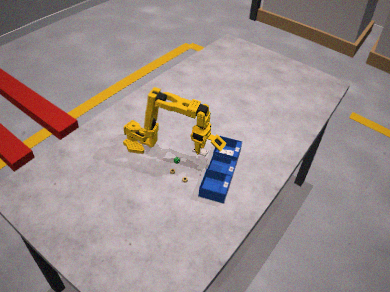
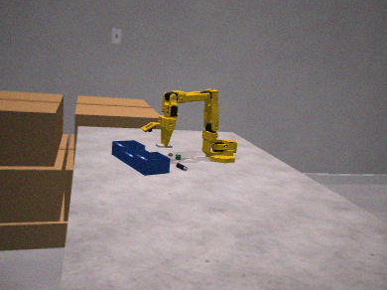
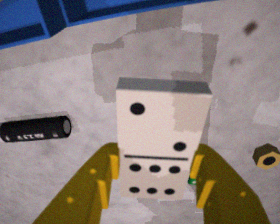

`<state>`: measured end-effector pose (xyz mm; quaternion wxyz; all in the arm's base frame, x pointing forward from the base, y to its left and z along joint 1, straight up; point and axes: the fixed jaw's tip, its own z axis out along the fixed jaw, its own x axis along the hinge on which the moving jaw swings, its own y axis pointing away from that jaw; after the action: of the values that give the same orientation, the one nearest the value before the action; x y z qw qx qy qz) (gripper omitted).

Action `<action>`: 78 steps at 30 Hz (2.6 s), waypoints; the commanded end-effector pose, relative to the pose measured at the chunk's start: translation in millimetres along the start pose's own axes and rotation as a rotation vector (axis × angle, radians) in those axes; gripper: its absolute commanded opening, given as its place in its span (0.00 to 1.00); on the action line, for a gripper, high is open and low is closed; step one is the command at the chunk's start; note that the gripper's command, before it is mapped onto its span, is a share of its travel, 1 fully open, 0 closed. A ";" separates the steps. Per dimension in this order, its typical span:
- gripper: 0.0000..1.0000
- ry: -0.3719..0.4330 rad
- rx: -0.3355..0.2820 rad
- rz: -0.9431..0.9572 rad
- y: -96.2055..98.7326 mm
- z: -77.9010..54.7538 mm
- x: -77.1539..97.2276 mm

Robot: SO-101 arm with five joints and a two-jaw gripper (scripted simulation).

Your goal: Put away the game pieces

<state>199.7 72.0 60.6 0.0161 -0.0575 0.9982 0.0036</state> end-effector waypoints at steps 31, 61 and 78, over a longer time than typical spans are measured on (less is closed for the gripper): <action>0.00 -0.099 -0.026 -0.139 27.5 -24.0 -22.1; 0.00 -0.150 -0.041 -0.235 47.2 -26.5 -35.4; 0.00 -0.175 -0.049 -0.282 57.0 -26.0 -41.1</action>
<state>230.7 129.7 77.9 0.0807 -0.1878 0.9786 0.0238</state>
